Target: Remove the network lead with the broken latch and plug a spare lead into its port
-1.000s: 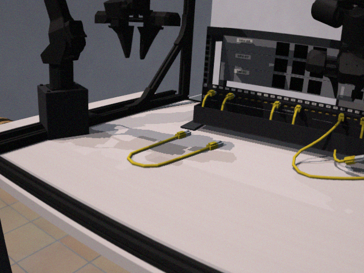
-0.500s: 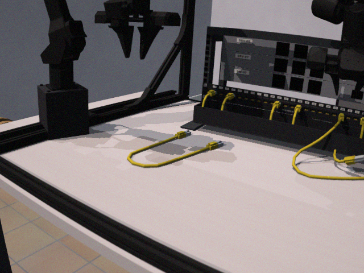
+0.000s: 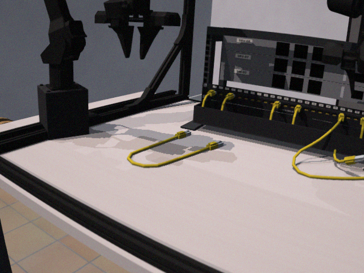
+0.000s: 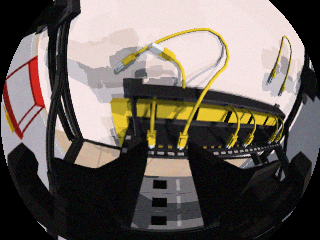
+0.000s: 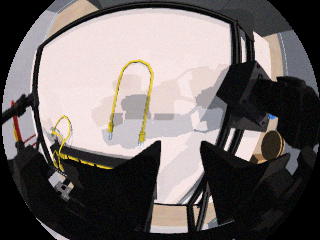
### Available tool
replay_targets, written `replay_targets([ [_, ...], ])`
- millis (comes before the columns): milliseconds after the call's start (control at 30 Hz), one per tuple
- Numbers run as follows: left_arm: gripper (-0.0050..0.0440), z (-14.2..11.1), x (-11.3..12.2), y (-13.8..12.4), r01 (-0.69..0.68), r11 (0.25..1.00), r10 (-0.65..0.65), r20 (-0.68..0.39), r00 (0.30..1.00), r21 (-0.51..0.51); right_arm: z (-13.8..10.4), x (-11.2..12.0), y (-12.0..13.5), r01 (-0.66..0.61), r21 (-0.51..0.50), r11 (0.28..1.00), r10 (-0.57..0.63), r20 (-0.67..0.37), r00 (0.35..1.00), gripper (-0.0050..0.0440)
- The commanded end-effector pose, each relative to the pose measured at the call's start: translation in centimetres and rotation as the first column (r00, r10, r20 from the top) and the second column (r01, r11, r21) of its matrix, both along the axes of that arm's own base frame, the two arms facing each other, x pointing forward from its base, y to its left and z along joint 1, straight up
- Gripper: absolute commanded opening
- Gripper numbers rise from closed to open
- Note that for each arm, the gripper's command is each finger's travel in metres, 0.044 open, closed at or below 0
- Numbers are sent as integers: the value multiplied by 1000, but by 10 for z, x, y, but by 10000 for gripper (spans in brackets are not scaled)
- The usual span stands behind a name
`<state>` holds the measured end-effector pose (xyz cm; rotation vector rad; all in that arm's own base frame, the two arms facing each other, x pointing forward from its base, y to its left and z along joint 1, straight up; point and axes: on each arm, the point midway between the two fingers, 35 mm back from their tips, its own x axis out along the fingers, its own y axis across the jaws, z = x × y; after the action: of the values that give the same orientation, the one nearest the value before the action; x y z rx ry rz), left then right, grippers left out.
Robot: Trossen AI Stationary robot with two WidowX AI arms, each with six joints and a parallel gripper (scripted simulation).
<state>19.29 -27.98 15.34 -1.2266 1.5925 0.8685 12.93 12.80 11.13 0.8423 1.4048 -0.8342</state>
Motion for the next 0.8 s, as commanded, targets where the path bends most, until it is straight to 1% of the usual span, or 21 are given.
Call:
replay_targets([
  [0,176,-1,-4,9,2,1000,-2,1,1000,20,0,0,0,0,0,1000,0,0,1000,176],
  [333,176,-1,-4,9,2,1000,-2,1,1000,20,0,0,0,0,0,1000,0,0,1000,176],
  [367,176,9,-30,60,3,994,-6,27,1000,112,0,0,0,0,0,1000,0,0,1000,176],
  [767,176,9,-30,60,3,994,-6,27,1000,112,0,0,0,0,0,1000,0,0,1000,176],
])
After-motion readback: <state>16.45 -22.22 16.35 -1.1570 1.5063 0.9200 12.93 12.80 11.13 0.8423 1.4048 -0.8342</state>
